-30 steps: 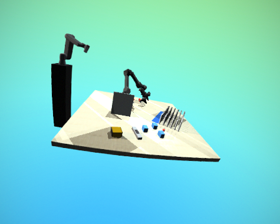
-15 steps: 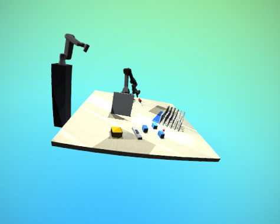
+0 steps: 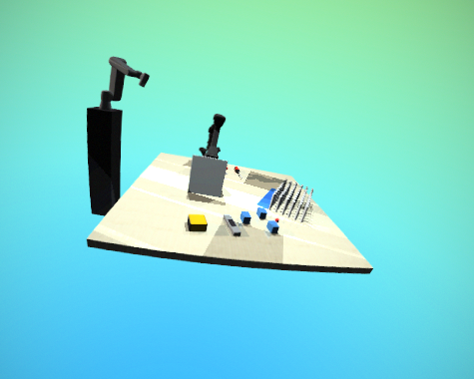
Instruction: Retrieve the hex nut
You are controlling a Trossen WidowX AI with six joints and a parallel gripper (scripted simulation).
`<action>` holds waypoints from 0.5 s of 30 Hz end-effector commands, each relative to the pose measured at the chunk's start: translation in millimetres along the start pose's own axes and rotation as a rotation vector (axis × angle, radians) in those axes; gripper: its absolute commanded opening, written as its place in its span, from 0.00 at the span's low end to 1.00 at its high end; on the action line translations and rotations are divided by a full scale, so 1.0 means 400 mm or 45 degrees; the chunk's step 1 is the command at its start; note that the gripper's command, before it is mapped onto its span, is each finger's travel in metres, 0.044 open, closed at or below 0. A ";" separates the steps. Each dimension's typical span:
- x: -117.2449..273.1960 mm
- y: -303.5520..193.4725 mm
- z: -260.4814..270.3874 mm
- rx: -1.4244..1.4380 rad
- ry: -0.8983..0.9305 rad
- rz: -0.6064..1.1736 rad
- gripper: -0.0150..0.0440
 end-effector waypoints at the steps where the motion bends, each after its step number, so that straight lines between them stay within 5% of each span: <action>1: 0.001 0.008 -0.014 -0.017 -0.009 -0.011 1.00; 10: 0.001 0.008 -0.014 -0.017 -0.009 -0.011 1.00; 15: 0.001 0.008 -0.014 -0.017 -0.009 -0.011 0.78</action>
Point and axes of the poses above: the point midway between the two fingers, 35 mm back from their tips, its own x axis back along the fingers, its own z axis across the jaws, y = z × x, the point moved 9 cm from there along x, back along the fingers, and after that the axes turned 4 degrees about x, right-handed, at the moved point
